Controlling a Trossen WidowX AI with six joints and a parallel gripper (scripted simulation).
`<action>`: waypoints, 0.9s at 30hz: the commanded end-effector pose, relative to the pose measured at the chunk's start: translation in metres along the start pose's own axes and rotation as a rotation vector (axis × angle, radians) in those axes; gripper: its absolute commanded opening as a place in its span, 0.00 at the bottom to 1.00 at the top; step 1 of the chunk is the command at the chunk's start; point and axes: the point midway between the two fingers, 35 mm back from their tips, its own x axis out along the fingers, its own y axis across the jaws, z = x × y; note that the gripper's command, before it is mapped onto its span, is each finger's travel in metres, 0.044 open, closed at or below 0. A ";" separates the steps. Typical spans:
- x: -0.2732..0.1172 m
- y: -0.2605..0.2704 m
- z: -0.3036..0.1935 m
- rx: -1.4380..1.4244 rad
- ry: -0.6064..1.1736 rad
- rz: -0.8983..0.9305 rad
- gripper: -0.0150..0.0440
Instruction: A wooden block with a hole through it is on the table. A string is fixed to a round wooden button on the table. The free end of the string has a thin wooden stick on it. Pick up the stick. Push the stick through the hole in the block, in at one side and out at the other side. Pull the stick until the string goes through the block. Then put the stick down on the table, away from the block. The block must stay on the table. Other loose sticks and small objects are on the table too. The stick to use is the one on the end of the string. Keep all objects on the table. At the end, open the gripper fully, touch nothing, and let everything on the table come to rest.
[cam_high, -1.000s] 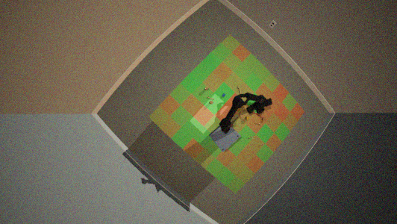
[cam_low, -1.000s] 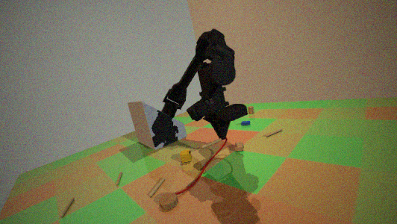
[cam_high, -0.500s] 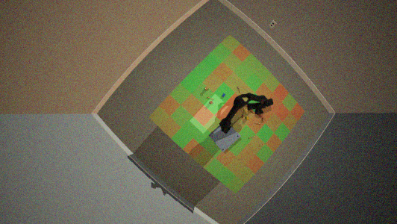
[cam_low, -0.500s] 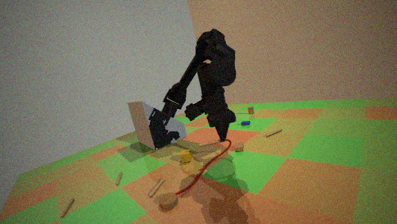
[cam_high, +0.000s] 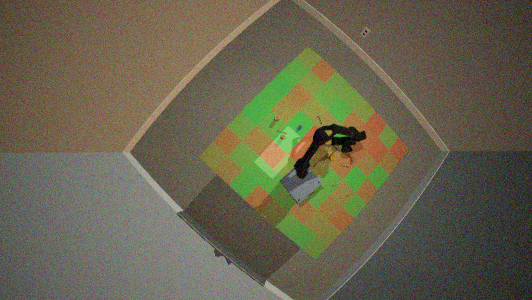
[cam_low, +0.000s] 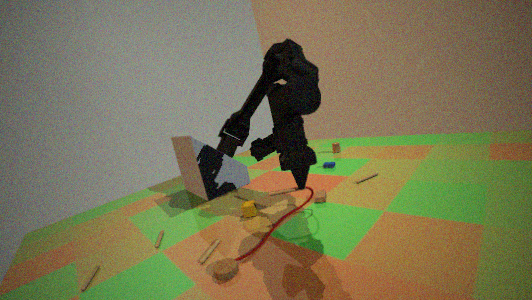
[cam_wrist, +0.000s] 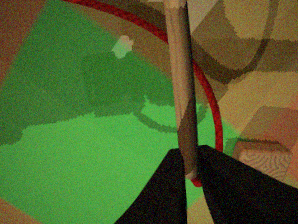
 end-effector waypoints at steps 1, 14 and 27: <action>-0.001 0.001 -0.007 0.004 0.003 0.003 0.25; -0.001 0.002 -0.024 0.003 0.003 0.003 0.25; -0.001 0.002 -0.041 0.000 0.004 0.004 0.25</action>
